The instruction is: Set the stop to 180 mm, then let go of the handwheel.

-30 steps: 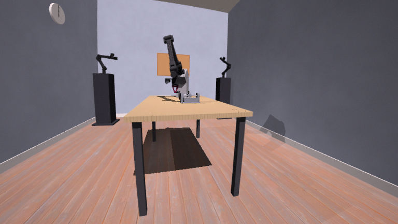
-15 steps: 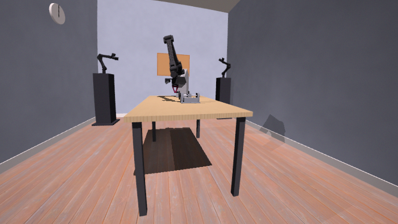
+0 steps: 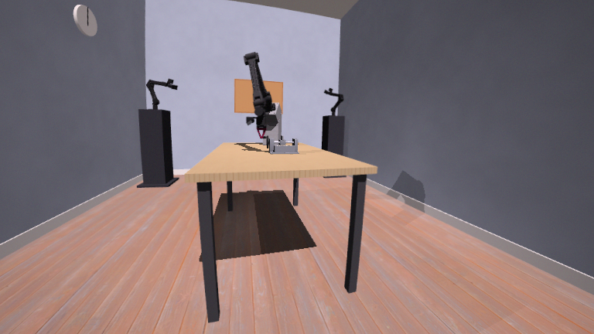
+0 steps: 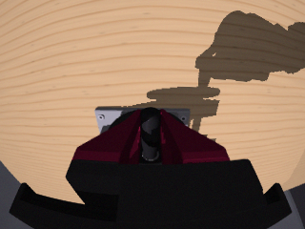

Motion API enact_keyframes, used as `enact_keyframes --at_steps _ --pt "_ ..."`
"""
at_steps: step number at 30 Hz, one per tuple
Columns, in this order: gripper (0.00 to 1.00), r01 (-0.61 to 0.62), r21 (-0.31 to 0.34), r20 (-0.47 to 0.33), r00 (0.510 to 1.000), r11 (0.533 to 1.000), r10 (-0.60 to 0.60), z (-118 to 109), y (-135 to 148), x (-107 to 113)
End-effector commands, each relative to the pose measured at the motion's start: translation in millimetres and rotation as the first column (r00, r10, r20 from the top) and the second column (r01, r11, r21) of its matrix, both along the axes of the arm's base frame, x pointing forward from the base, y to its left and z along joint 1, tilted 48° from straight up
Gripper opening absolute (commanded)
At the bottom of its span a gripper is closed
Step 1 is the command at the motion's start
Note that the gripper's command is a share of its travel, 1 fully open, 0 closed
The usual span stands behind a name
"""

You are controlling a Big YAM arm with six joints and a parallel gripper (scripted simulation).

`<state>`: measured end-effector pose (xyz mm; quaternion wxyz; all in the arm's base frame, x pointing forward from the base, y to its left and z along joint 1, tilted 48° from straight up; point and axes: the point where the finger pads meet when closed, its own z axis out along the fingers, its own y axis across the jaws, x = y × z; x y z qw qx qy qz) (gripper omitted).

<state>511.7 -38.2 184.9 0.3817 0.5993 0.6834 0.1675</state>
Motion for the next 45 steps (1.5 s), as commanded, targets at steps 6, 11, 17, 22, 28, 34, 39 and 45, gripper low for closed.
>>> enact_keyframes --at_steps 6,11,17,22,28,34,39,45 --pt "0.06 0.015 0.001 -0.003 1.000 1.000 -0.015 9.4 -0.8 4.8" --pt "0.06 0.010 0.000 0.001 1.000 1.000 -0.010 13.5 1.8 6.1" --pt "0.06 0.010 -0.001 -0.001 1.000 1.000 -0.010 12.2 1.2 3.6" --pt "0.06 0.010 -0.001 -0.001 1.000 1.000 -0.010 12.2 1.2 3.6" --pt "0.53 0.010 -0.001 -0.001 1.000 1.000 -0.010 12.2 1.2 3.6" --pt "0.53 0.007 0.001 0.003 1.000 1.000 -0.007 12.8 1.8 4.4" --pt "0.53 0.007 0.001 0.003 1.000 1.000 -0.007 12.8 1.8 4.4" --pt "0.53 0.007 0.001 0.003 1.000 1.000 -0.007 12.8 1.8 4.4"
